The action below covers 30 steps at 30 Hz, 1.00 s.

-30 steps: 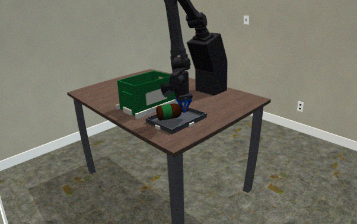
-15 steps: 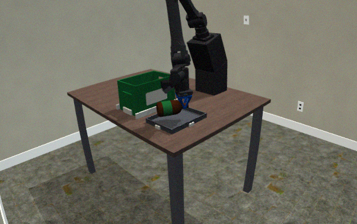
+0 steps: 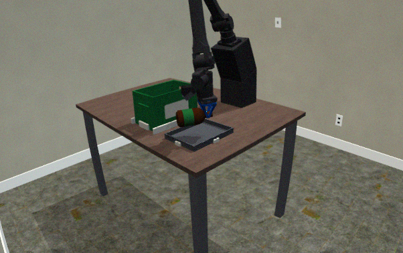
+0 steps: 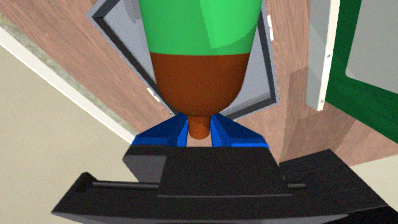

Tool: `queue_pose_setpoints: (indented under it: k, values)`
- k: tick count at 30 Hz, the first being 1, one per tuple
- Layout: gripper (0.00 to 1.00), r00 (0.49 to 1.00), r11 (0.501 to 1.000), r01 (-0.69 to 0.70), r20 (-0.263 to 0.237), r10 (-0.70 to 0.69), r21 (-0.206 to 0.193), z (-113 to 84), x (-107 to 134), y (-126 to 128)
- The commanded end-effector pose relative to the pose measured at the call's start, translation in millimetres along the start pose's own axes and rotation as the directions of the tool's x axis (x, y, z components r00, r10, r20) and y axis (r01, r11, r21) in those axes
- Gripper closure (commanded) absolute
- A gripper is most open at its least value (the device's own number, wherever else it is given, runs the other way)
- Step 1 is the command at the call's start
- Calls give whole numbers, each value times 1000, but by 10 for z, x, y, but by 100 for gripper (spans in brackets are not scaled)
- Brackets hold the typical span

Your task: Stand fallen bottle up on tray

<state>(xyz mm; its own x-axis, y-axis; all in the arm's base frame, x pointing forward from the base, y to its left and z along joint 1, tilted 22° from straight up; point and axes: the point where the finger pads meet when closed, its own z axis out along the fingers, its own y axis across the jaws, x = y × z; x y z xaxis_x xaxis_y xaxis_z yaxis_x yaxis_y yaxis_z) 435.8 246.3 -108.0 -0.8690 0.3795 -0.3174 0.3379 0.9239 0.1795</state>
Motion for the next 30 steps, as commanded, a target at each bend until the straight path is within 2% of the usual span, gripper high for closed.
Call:
queue_pose_setpoints:
  k: [1, 7, 8, 14, 24, 25, 30]
  values:
    - [100, 1000, 1000, -6, 21, 7, -22, -213, -62, 127]
    - [100, 1000, 1000, -6, 18, 6, -18, -282, -45, 101]
    - [100, 999, 999, -21, 29, 22, -26, -306, -154, 128]
    - [100, 1000, 1000, -5, 18, 5, -19, -412, -37, 102]
    - [100, 1000, 1000, -9, 19, 9, -18, -551, -54, 89]
    - [100, 1000, 999, -9, 29, 10, -33, -591, -108, 181]
    - [100, 1000, 1000, -9, 19, 9, -18, -649, -49, 81]
